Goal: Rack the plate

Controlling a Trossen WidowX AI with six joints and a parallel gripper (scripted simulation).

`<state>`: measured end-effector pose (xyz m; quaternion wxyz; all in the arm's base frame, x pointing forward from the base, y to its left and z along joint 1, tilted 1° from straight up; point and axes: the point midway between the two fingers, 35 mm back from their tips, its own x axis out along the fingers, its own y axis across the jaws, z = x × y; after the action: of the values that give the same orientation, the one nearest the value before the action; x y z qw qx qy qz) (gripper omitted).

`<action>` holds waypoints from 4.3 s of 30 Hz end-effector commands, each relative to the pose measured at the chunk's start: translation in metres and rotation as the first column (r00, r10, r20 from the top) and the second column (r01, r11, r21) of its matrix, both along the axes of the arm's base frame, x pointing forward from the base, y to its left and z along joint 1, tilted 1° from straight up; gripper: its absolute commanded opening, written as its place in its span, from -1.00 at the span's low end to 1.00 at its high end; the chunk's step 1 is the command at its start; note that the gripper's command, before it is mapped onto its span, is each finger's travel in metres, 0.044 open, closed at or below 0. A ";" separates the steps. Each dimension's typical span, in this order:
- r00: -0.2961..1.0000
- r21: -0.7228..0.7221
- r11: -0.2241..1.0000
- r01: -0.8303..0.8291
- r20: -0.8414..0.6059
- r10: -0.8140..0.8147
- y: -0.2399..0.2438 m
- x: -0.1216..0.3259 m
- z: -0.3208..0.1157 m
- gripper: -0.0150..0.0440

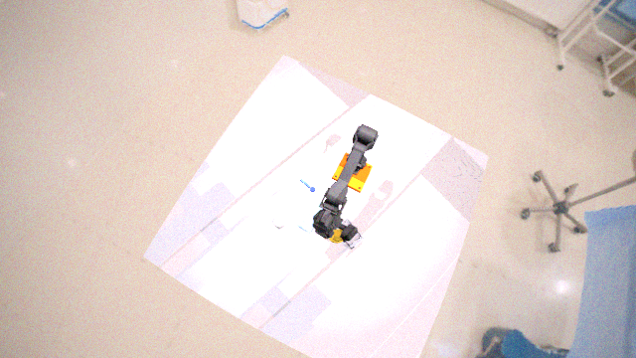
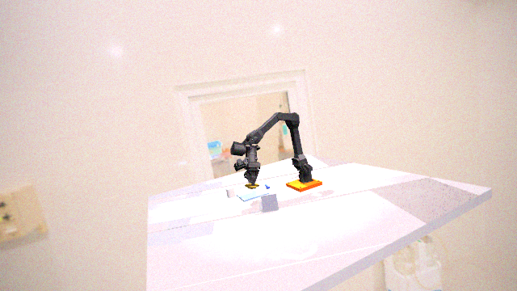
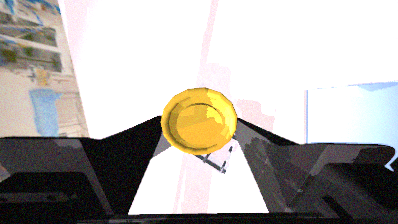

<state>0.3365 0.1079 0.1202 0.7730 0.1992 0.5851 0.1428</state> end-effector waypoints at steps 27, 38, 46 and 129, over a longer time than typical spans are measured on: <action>0.799 0.202 0.905 -0.376 0.565 0.206 -0.004 0.019 -0.040 -0.49; 0.602 0.141 0.839 -0.525 0.758 0.249 -0.010 -0.001 -0.042 -0.49; 0.423 0.054 0.788 -0.614 0.865 0.270 -0.014 -0.025 -0.040 -0.49; 0.065 -0.165 0.684 -0.710 0.953 0.297 -0.009 -0.077 -0.082 0.75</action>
<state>0.2593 0.0987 0.0382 0.8029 -0.0136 0.0085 0.5960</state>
